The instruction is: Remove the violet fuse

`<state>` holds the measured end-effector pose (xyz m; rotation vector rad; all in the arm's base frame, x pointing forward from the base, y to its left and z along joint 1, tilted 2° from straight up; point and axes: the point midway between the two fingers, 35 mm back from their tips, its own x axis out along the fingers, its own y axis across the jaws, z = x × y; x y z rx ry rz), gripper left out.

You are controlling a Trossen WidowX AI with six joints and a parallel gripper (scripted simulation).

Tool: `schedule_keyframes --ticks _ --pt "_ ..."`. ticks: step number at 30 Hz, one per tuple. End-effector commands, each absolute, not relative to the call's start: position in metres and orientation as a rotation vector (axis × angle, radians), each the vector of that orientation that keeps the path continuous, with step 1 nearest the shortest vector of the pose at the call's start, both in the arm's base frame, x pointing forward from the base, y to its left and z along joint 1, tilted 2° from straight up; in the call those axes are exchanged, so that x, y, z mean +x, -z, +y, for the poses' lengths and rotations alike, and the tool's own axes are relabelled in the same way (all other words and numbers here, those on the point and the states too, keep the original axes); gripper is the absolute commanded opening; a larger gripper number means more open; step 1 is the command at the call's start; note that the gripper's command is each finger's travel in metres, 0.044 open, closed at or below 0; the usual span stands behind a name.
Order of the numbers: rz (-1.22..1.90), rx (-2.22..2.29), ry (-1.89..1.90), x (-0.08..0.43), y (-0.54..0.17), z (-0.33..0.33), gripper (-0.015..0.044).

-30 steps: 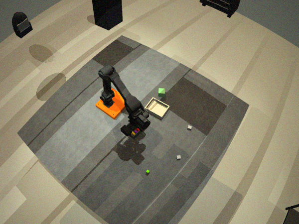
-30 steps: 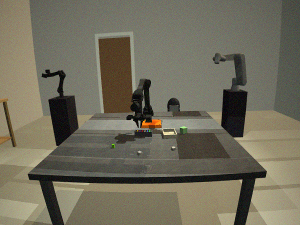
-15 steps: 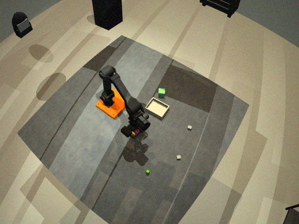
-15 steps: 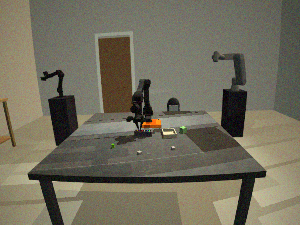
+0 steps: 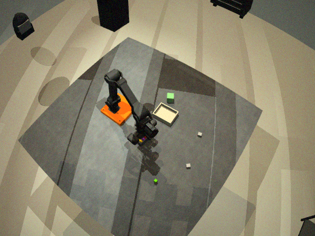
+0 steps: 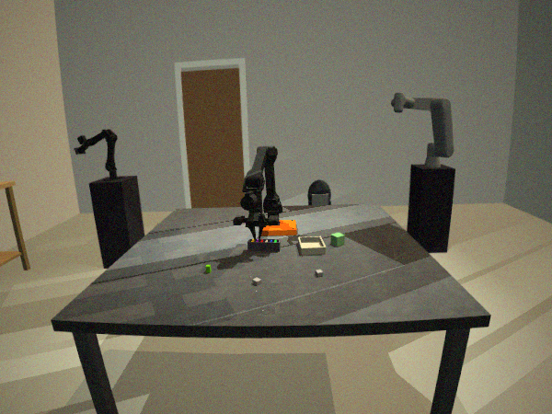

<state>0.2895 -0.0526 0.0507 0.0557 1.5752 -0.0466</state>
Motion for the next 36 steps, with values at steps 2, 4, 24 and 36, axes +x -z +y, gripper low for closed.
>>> schedule_keyframes --ticks 2,4,24,36 --pt "1.579 0.055 0.054 0.2893 -0.0467 -0.0534 0.0073" --pt "1.579 0.055 0.054 0.2893 -0.0449 -0.0534 0.0073" --pt "1.579 0.055 0.054 0.2892 -0.0396 -0.0533 0.0073" --pt "1.579 0.055 0.054 0.2892 -0.0396 -0.0533 0.0073"
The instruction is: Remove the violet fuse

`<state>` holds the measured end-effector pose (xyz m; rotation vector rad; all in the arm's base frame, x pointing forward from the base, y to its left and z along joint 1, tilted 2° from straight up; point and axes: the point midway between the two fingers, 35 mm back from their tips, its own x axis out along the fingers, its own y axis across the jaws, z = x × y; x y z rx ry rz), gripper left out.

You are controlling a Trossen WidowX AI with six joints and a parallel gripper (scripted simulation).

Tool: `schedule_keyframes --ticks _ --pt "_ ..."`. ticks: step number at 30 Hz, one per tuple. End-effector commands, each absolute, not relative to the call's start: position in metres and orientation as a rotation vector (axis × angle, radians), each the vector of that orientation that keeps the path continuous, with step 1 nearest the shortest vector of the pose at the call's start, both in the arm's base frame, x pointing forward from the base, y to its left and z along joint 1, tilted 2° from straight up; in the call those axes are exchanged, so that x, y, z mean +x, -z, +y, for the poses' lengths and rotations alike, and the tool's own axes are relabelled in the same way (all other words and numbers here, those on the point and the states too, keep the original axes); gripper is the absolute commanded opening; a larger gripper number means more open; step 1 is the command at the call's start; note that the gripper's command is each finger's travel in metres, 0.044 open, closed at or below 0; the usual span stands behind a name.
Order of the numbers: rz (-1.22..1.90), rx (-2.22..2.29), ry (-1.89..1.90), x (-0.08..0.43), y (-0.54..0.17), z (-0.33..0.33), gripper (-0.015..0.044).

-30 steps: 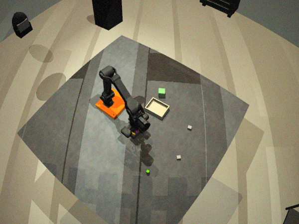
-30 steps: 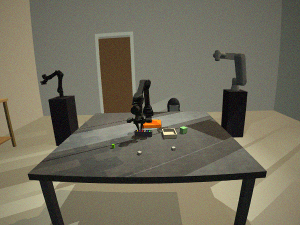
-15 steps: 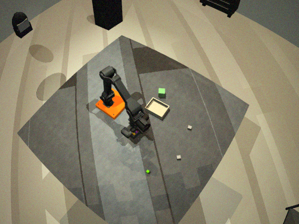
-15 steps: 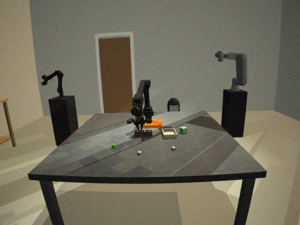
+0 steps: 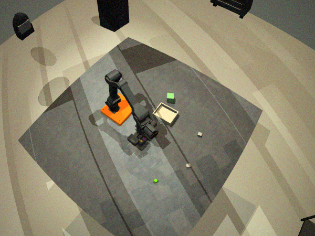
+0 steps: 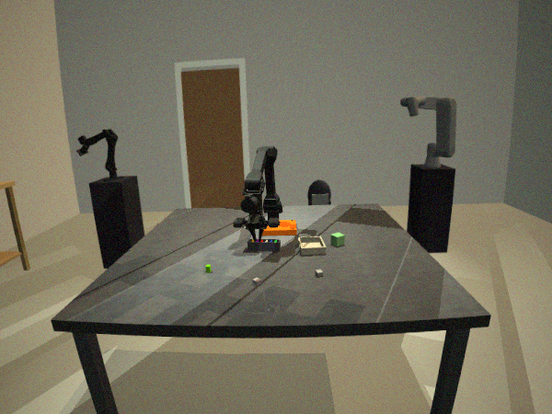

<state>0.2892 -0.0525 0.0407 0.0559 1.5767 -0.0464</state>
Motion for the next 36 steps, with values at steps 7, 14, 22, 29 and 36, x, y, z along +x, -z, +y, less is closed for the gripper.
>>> schedule_keyframes --ticks 7,14,22,29,36 --pt "1.577 0.056 0.046 0.2892 -0.0407 -0.0525 0.006" --pt "1.577 0.056 0.046 0.2892 -0.0407 -0.0525 0.0013" --pt "1.577 0.056 0.047 0.2893 -0.0419 -0.0525 0.0" --pt "1.577 0.056 0.047 0.2895 -0.0453 -0.0526 0.0" --pt "1.577 0.056 0.048 0.2898 -0.0487 -0.0527 0.0"
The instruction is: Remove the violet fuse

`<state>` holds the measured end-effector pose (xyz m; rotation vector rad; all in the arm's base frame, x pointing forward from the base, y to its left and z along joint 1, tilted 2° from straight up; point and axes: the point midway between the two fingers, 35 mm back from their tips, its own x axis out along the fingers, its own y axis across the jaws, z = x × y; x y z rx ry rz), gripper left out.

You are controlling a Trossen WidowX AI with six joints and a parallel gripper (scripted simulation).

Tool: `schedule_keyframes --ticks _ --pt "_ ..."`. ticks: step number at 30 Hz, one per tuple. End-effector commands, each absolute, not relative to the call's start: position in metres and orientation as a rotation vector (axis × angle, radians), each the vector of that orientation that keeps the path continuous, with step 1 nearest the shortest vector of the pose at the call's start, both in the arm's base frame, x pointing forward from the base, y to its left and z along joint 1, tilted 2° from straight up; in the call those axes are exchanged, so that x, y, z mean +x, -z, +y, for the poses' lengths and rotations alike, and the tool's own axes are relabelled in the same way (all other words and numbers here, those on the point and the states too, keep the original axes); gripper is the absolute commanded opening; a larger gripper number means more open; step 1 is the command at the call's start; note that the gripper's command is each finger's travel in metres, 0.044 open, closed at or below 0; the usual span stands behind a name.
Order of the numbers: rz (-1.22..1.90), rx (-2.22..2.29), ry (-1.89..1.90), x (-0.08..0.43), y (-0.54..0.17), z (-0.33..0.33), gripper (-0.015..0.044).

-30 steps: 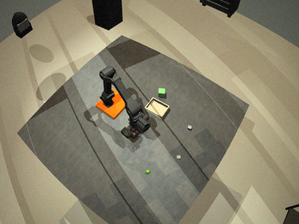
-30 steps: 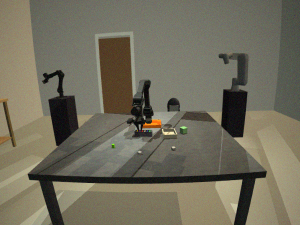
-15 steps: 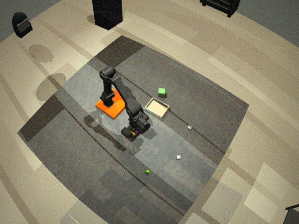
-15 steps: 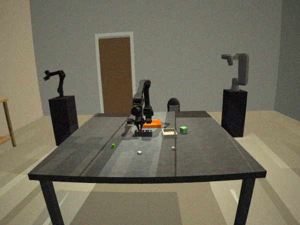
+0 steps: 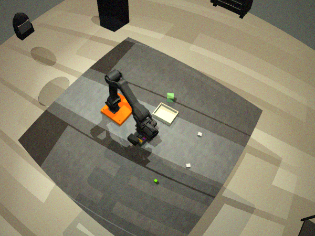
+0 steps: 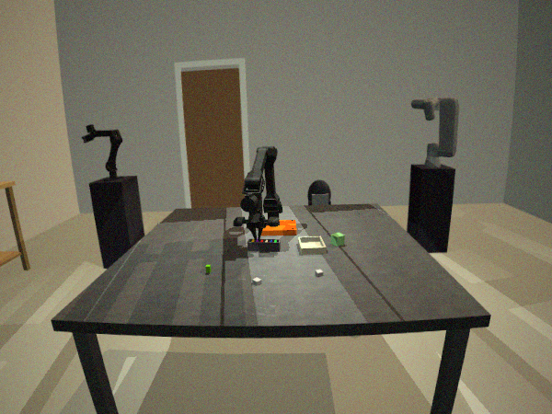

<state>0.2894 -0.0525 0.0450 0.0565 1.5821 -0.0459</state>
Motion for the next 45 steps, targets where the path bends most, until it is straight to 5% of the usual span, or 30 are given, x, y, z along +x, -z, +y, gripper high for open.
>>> schedule_keyframes --ticks 1,45 --pt "1.577 0.056 0.048 0.29 -0.049 -0.053 0.0" --pt "1.578 0.055 0.052 0.29 -0.071 -0.053 0.0"
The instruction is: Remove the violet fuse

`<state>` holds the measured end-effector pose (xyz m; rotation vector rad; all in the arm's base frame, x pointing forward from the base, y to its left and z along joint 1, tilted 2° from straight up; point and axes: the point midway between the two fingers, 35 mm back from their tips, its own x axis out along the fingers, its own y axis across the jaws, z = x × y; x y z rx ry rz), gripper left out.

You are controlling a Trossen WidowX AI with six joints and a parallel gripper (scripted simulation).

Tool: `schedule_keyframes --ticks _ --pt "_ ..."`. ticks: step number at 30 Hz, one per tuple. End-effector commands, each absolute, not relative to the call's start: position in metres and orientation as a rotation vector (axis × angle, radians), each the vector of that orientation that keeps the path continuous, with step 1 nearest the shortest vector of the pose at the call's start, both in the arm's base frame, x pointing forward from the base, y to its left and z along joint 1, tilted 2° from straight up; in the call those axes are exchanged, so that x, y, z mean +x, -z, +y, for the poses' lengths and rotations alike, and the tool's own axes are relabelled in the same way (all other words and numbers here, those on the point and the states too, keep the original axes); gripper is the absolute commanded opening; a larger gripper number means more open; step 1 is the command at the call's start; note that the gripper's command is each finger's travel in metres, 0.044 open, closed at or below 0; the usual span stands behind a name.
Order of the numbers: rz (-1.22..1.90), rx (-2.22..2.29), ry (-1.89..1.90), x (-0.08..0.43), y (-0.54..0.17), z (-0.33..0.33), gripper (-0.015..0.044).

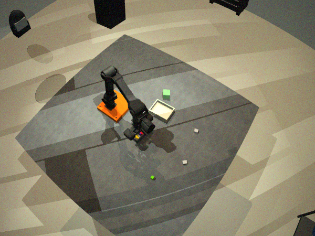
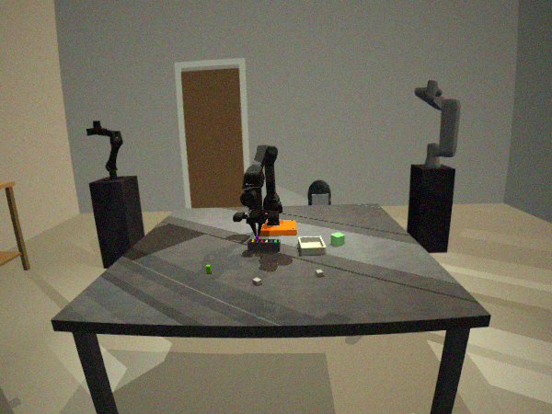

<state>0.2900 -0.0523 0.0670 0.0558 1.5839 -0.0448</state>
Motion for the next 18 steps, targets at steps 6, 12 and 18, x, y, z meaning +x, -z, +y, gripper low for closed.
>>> schedule_keyframes --ticks 6,12,18 --pt "1.579 0.055 0.053 0.29 -0.074 -0.0529 0.0" --pt "1.579 0.055 0.054 0.2898 -0.0768 -0.0529 0.0" --pt "1.579 0.055 0.054 0.2897 -0.0795 -0.0529 0.0"
